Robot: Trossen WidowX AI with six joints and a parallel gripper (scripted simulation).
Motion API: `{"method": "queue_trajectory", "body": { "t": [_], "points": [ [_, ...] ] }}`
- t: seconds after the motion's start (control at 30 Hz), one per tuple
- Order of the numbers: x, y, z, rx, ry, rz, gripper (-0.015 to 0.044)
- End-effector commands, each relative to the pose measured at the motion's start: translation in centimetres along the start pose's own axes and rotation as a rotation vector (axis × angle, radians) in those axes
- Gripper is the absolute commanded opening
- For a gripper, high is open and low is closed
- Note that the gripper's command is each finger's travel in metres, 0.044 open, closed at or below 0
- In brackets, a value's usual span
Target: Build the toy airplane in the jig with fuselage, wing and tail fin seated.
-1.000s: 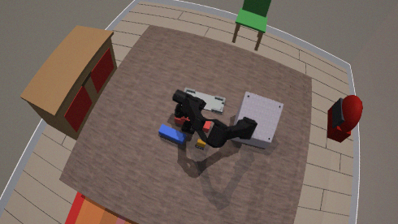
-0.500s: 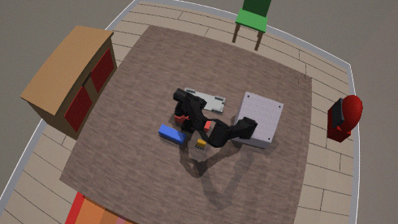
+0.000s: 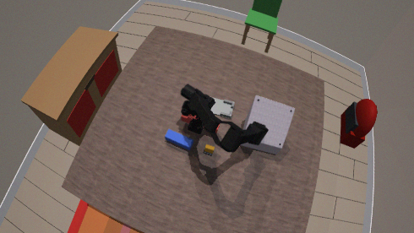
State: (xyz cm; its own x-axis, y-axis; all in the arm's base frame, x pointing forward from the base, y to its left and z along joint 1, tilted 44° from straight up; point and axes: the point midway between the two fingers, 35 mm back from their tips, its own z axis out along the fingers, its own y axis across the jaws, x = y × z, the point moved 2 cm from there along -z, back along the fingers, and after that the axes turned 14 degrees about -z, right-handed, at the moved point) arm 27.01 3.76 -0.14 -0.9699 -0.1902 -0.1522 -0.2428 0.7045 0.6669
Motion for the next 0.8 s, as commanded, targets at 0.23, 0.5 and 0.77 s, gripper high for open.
{"method": "queue_trajectory", "body": {
  "t": [0.23, 0.5, 0.77],
  "points": [
    [-0.3, -0.1, -3.3, 0.005, 0.004, -0.025, 0.0000],
    [-0.2, 0.0, -5.8, -0.002, 0.011, -0.038, 0.0000],
    [0.2, 0.4, -8.2, -0.013, 0.017, -0.051, 0.0000]
  ]
}}
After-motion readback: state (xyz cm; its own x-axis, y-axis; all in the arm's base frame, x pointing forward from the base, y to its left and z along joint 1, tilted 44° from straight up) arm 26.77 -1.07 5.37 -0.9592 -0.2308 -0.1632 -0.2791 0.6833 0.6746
